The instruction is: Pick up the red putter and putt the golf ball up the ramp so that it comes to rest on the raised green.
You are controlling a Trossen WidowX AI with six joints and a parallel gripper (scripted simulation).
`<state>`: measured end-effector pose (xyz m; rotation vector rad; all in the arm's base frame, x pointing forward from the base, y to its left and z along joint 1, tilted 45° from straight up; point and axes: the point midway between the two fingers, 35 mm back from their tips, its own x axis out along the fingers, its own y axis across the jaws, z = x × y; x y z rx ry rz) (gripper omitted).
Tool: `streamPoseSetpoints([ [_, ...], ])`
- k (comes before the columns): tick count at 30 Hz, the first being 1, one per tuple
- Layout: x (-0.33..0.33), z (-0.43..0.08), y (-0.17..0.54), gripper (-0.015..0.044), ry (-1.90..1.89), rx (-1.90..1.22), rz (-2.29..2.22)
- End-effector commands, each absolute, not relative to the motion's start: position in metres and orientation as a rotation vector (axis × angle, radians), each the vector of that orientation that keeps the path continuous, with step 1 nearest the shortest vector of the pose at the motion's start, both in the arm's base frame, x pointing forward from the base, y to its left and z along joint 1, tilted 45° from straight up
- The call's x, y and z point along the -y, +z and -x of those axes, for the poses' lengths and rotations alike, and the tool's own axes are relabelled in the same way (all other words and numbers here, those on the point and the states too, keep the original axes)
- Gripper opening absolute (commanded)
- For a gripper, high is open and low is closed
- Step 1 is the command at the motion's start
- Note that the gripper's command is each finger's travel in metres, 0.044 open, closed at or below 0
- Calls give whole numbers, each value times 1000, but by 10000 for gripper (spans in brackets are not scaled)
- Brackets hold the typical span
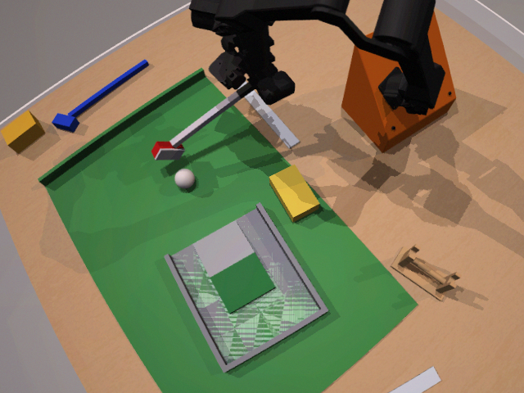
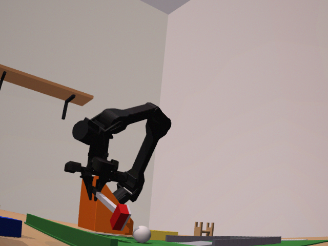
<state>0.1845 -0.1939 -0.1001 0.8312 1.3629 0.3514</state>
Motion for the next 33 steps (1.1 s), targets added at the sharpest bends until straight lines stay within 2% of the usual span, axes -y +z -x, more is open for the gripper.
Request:
streamPoseSetpoints([
  [1, 195, -186, -101, 0, 339, -1346, -836],
  [33, 185, -190, -126, 0, 342, -1352, -829],
])
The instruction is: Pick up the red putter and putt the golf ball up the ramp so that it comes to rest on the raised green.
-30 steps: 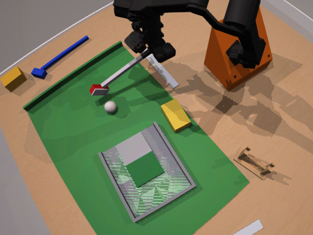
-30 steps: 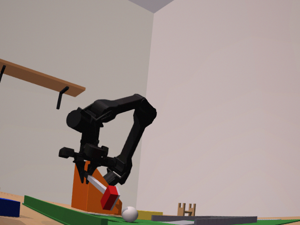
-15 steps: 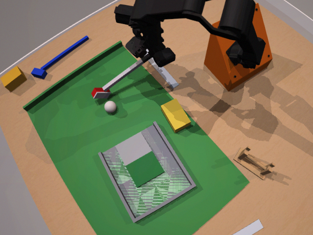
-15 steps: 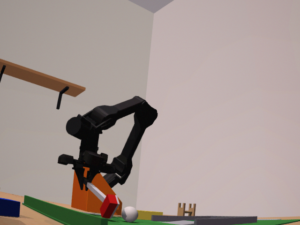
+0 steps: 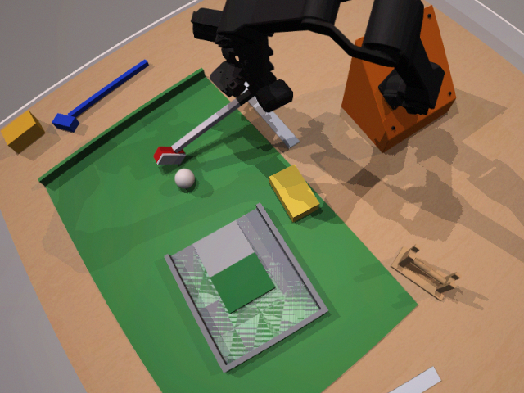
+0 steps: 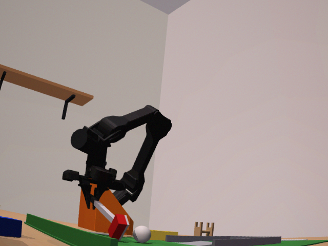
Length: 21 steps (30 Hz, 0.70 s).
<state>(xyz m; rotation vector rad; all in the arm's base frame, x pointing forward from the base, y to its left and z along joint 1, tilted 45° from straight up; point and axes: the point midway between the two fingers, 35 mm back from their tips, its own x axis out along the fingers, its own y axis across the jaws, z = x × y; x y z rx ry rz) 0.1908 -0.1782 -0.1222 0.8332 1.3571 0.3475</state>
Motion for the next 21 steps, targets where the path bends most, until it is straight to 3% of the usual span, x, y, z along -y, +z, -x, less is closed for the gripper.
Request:
streamPoseSetpoints([
  [1, 187, -189, -129, 0, 341, -1350, -830],
  [13, 192, -186, -139, 0, 339, -1347, -844],
  [21, 128, -216, -66, 0, 338, -1346, -841],
])
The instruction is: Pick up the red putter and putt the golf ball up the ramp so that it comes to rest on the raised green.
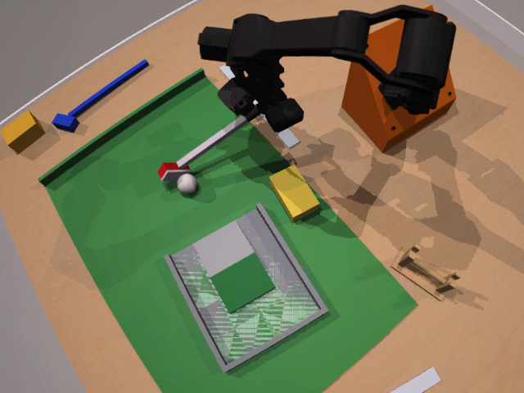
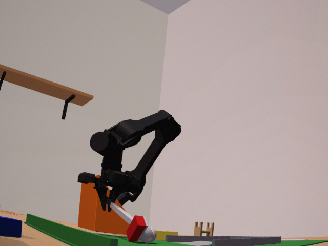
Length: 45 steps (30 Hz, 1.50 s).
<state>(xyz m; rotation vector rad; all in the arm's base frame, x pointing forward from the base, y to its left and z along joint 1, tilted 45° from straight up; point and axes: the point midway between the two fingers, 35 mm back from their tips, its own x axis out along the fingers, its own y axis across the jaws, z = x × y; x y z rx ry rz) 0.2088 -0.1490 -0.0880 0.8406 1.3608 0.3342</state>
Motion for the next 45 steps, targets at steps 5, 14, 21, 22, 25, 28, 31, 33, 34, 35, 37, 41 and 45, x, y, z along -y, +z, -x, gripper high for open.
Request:
streamPoseSetpoints([
  [5, 102, -219, -45, 0, 345, -1344, -843],
  [14, 129, -211, -19, 0, 342, -1346, -841],
  [21, 139, -206, -8, 0, 342, -1348, -852],
  [22, 139, -206, -8, 0, 342, -1348, -852],
  [25, 139, -206, -8, 0, 342, -1348, -852],
  [28, 139, -206, -8, 0, 342, -1348, -852],
  [31, 139, -206, -8, 0, 342, -1348, -852],
  [33, 139, -206, -8, 0, 342, -1348, -852],
  [34, 139, -206, -8, 0, 342, -1348, -852],
  [35, 139, -206, -8, 0, 342, -1348, -852],
  [37, 139, -206, -8, 0, 342, -1348, -852],
  [41, 139, -206, -8, 0, 342, -1348, -852],
  [45, 139, -206, -8, 0, 342, -1348, -852],
])
